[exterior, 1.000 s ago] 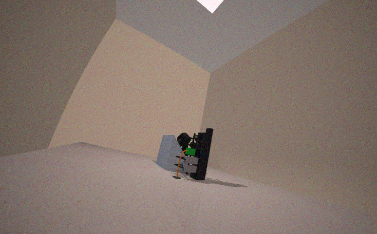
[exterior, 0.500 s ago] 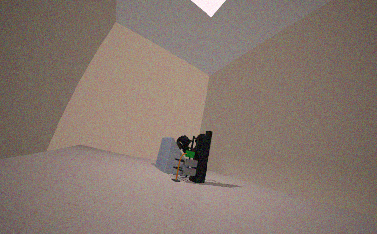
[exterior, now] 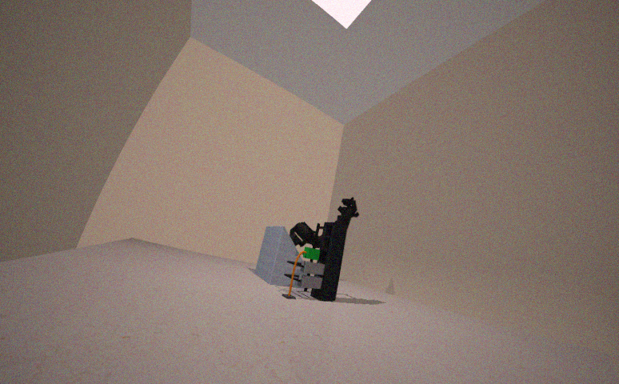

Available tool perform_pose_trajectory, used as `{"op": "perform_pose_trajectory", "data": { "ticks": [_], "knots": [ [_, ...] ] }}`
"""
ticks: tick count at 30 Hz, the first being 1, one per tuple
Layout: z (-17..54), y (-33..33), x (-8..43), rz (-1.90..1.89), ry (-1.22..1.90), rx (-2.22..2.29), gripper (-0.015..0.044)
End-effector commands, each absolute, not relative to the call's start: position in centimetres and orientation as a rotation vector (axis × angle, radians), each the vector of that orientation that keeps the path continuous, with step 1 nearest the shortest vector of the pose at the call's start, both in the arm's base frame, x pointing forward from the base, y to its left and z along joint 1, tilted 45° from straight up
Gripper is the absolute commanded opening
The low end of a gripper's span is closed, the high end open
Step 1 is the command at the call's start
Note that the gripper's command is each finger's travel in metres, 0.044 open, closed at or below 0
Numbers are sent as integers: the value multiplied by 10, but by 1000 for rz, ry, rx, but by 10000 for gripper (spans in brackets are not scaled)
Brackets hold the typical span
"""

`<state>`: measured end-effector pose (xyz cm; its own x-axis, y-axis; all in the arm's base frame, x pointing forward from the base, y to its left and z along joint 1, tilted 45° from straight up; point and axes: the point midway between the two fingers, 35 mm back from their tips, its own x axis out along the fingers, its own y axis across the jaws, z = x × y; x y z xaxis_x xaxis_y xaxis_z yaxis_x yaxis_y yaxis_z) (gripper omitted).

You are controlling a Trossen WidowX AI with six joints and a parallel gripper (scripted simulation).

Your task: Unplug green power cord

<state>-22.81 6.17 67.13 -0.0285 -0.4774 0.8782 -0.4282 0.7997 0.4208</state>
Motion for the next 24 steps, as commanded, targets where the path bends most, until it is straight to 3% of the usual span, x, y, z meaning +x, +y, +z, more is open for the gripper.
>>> {"op": "perform_pose_trajectory", "data": {
  "ticks": [1,11,24],
  "knots": [
    [687,30,-164,-130,-1484,733,160],
    [687,-28,-29,-294,-1126,699,160],
    [630,-88,134,-367,-636,719,160]
  ]
}}
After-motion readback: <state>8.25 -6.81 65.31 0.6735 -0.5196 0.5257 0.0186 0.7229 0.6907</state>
